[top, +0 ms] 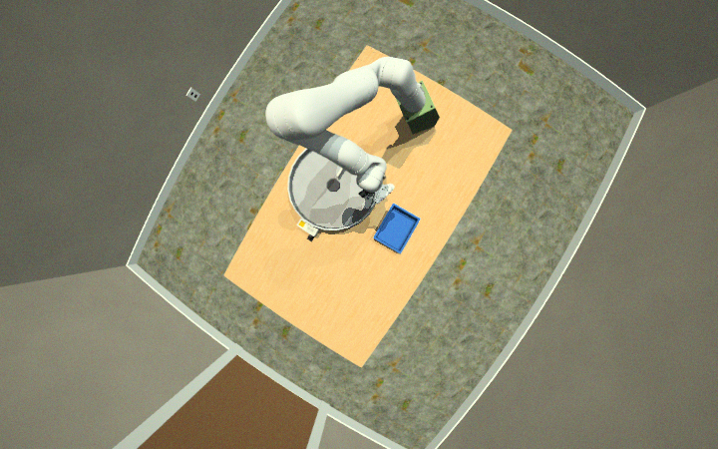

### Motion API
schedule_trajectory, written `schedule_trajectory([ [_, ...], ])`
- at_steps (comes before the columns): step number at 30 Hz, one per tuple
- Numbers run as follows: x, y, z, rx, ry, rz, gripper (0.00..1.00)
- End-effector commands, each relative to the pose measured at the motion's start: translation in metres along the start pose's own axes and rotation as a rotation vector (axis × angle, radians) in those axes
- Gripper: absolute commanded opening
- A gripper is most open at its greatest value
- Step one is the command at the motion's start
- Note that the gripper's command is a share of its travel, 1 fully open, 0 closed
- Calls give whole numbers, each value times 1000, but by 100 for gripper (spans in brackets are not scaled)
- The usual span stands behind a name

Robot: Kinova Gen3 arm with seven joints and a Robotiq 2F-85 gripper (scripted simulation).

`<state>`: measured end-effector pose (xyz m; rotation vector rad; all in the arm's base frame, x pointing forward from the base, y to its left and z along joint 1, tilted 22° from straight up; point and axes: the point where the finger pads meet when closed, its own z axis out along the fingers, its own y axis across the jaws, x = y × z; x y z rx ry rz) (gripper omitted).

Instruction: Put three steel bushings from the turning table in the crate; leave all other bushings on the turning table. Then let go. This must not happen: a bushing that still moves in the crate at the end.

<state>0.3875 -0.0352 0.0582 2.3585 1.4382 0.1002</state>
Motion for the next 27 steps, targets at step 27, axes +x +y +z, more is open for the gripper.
schedule_trajectory([
  [27, 61, 2, 1, 1, 6, -18, 0],
])
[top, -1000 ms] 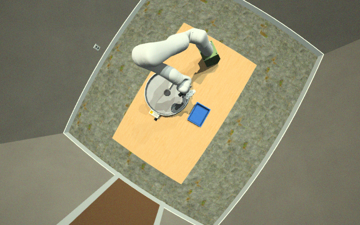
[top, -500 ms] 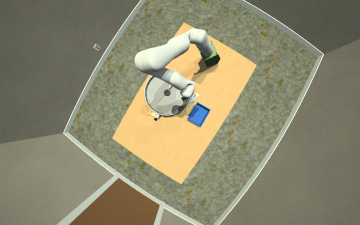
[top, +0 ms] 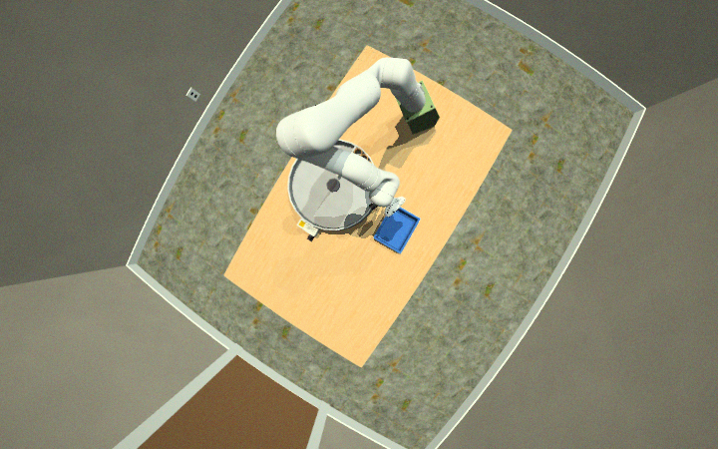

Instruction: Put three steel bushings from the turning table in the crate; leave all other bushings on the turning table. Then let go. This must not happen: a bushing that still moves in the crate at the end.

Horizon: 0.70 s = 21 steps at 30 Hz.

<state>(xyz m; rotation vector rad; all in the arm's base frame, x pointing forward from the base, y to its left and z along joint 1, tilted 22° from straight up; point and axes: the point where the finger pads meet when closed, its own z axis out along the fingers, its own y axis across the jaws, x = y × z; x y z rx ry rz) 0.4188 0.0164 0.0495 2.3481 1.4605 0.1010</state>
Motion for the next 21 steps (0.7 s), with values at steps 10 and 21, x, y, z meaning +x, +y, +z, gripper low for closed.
schedule_trajectory([
  [10, 50, 4, -1, -2, 1, 0, 0],
  [21, 90, 7, -1, -3, 2, 1, 0],
])
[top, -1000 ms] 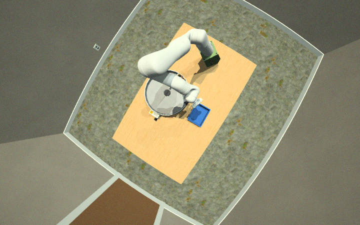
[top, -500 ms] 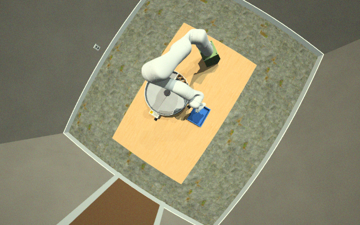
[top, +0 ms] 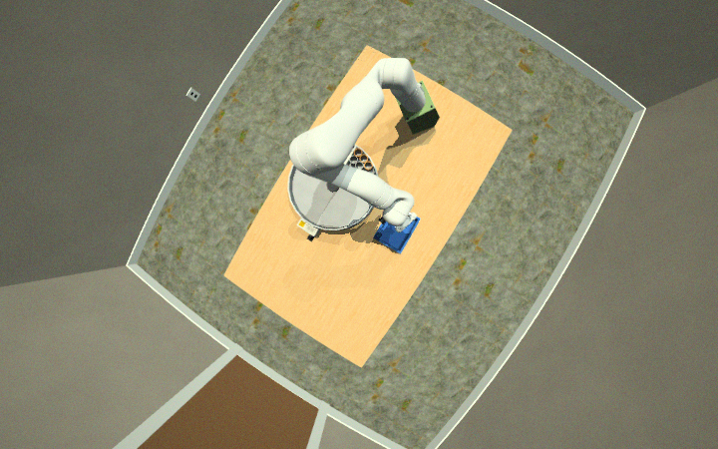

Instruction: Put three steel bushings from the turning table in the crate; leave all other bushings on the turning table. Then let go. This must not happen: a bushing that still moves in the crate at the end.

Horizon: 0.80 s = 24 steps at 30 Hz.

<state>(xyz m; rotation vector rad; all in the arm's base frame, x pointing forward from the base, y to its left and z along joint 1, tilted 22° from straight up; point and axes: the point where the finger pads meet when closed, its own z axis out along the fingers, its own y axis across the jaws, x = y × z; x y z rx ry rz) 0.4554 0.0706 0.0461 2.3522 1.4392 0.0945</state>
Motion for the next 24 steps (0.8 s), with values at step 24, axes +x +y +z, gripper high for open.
schedule_trajectory([
  [24, 35, -1, 26, 1, 12, -13, 0],
])
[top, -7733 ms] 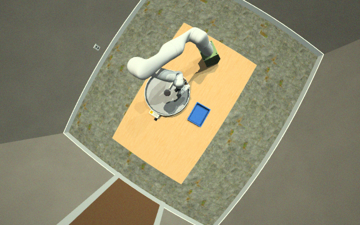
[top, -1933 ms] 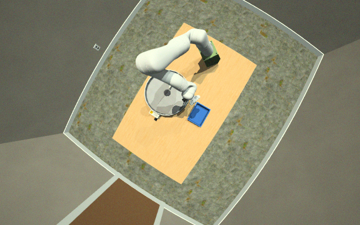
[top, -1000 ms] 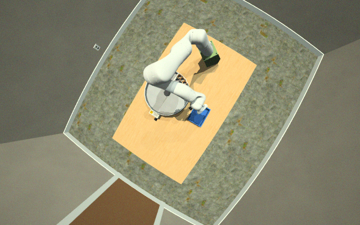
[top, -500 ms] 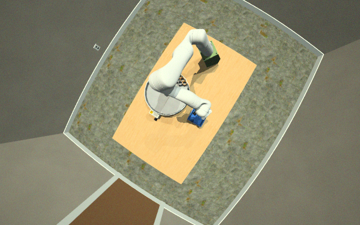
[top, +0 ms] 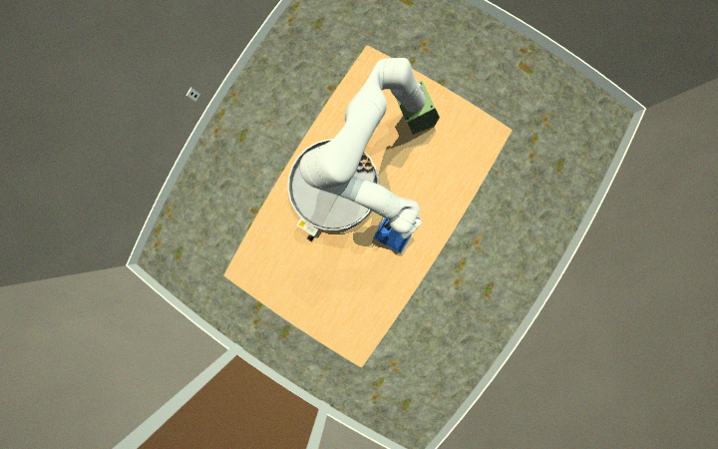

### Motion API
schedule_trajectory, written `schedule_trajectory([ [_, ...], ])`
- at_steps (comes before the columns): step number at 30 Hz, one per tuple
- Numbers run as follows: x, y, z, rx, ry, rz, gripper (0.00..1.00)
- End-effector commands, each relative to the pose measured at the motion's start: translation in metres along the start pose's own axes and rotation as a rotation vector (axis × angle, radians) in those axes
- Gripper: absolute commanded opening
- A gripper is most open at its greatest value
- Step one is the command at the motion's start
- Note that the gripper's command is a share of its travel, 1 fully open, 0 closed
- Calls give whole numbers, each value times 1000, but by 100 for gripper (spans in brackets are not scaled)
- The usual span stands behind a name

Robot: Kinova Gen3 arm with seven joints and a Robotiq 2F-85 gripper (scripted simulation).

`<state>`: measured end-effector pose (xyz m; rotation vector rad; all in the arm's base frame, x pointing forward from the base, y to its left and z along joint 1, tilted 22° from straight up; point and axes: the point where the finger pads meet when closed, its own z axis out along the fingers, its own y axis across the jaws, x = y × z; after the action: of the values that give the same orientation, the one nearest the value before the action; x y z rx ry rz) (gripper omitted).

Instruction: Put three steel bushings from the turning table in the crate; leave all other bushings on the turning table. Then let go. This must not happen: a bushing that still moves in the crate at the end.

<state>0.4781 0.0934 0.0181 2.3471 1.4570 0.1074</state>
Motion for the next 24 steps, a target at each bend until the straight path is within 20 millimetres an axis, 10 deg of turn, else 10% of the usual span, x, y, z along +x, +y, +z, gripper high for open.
schedule_trajectory([
  [1, 1, -1, 1, 2, 0, -2, 0],
  [24, 1, -2, 31, 3, 0, -3, 0],
])
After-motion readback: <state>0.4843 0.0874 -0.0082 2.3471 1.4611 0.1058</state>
